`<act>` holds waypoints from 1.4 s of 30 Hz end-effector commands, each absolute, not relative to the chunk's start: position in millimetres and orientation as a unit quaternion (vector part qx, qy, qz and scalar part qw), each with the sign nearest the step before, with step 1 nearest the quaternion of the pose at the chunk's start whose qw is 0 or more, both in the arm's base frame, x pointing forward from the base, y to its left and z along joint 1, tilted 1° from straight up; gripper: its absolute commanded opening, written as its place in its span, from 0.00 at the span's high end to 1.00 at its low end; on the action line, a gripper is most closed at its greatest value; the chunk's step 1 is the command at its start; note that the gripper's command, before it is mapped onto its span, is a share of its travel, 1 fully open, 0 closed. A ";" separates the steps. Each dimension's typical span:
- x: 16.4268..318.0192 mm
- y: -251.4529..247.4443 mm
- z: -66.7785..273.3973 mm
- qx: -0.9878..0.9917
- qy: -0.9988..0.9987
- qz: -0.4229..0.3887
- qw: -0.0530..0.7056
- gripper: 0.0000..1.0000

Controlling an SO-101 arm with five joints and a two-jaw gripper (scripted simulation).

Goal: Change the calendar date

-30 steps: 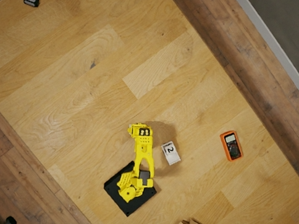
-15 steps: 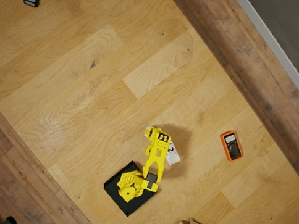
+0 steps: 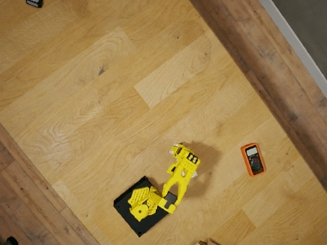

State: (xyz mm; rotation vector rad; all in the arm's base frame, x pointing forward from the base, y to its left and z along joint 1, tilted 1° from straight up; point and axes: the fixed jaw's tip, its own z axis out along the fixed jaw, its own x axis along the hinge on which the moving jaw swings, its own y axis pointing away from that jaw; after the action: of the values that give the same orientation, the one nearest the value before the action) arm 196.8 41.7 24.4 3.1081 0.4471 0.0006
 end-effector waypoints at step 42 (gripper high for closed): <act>136.3 -133.9 27.9 0.942 -0.335 0.011 0.004 1.00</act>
State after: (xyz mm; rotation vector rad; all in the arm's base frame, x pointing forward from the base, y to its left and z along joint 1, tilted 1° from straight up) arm 141.5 -128.4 26.4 2.9693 -1.0107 0.0137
